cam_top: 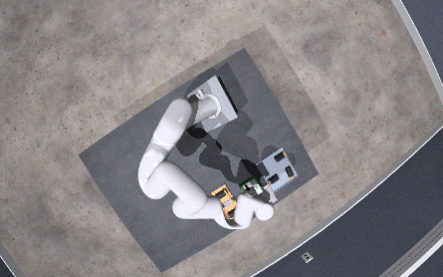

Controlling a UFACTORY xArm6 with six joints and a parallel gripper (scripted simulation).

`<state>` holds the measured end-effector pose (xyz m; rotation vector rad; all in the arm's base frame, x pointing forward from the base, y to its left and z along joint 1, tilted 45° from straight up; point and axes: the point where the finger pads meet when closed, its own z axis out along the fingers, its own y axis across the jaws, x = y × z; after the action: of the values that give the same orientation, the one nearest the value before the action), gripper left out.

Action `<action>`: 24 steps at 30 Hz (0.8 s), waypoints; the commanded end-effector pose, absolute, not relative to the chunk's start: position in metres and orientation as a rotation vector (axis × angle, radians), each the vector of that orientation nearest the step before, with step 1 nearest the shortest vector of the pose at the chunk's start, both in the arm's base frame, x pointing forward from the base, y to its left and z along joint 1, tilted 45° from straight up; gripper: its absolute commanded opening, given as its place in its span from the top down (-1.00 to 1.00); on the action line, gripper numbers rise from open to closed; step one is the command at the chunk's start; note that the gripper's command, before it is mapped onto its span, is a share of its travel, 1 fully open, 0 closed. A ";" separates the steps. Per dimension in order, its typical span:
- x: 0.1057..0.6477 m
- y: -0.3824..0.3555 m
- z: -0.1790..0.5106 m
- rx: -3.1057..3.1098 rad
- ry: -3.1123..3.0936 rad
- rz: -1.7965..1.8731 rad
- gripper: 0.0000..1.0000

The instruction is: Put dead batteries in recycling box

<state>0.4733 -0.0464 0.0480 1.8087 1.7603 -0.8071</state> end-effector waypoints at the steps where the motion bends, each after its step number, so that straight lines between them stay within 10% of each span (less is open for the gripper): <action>1: 0.472 -0.018 0.023 1.809 1.754 -0.800 0.44; 24: 0.452 0.066 -0.059 1.809 1.754 -0.800 0.44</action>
<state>0.4504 0.0643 -0.0591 1.8100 1.7535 -0.8046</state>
